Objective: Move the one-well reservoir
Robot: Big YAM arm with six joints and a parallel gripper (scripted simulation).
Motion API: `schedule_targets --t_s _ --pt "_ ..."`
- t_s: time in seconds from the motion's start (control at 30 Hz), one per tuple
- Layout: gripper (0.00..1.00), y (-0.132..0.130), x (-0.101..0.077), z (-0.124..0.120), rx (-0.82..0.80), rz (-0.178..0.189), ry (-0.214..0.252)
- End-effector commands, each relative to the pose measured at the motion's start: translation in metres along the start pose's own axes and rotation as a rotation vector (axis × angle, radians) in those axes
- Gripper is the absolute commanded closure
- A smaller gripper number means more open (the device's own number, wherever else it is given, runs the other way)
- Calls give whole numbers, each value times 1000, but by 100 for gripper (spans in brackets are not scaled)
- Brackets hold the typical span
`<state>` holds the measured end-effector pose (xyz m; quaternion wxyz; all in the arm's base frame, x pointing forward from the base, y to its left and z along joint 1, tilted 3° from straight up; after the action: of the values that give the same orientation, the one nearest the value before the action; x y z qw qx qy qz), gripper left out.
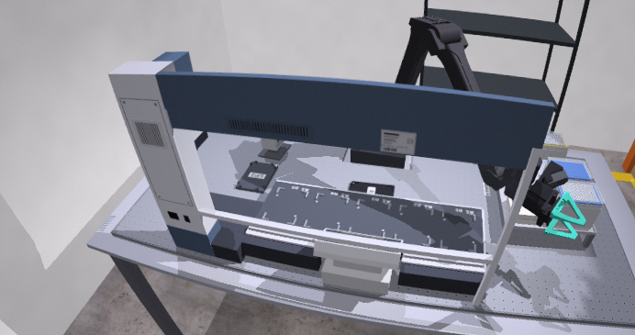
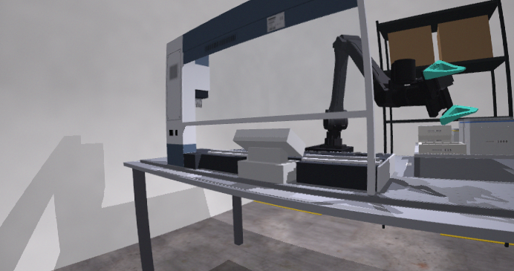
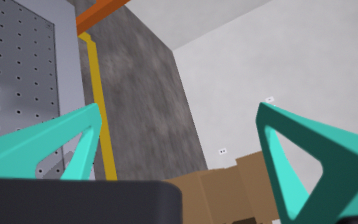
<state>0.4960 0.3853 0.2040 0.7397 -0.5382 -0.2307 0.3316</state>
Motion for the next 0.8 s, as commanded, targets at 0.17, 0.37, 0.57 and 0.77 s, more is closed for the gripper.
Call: schedule_targets --t_s 0.17,0.37,0.57,0.77 --pt "0 -27 -38 22 143 -1 74" --pt "0 -28 -57 23 196 16 132" --pt "0 -31 -85 25 275 42 219" --pt "0 -33 -108 25 341 64 291"
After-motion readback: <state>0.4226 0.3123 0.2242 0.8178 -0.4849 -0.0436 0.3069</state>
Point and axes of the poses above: the point where the finger pads meet when closed, its own x axis out along the fingers, its own y axis across the jaws, z = x × y, the point moved 9 cm from there along -x, back along the fingers, and after that the axes turned 12 degrees about -x, right-handed, at the moved point
